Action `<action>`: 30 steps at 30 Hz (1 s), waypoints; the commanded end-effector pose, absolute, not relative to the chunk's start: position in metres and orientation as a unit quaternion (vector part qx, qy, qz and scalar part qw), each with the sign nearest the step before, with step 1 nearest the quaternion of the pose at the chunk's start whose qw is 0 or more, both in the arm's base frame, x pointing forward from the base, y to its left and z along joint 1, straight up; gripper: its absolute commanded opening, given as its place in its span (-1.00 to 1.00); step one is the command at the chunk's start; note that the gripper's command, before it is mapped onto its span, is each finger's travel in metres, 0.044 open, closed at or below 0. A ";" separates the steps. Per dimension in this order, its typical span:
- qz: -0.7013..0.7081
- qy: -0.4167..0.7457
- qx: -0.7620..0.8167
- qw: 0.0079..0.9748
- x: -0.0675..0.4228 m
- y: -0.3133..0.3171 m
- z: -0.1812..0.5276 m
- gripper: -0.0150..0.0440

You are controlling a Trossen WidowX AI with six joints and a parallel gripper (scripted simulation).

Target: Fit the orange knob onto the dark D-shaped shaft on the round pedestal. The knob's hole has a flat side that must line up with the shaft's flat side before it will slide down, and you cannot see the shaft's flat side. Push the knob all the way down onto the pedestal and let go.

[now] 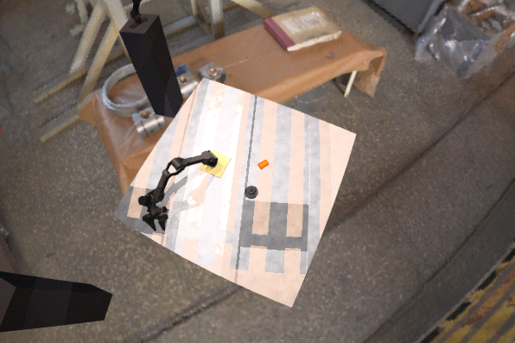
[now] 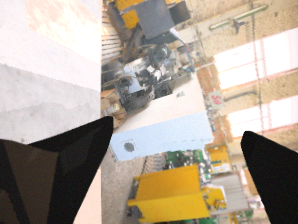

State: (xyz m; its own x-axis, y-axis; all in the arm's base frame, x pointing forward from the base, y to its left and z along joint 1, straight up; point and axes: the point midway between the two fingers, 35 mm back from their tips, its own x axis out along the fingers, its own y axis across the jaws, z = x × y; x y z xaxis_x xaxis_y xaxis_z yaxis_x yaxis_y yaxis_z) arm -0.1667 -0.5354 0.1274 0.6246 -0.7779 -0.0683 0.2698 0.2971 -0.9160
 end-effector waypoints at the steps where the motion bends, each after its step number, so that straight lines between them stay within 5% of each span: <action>1: -0.342 0.262 -0.483 0.762 -0.162 -0.537 0.129 0.95; 16: -0.240 0.230 -0.366 0.869 0.107 -0.566 0.176 1.00; 30: -0.091 0.290 -0.239 0.922 0.349 -0.436 0.197 1.00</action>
State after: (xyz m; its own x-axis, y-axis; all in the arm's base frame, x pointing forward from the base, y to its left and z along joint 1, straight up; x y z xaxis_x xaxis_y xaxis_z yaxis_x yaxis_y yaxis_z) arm 0.3127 -0.4714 0.1941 0.8243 -0.3624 -0.4349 0.0788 0.8343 -0.5457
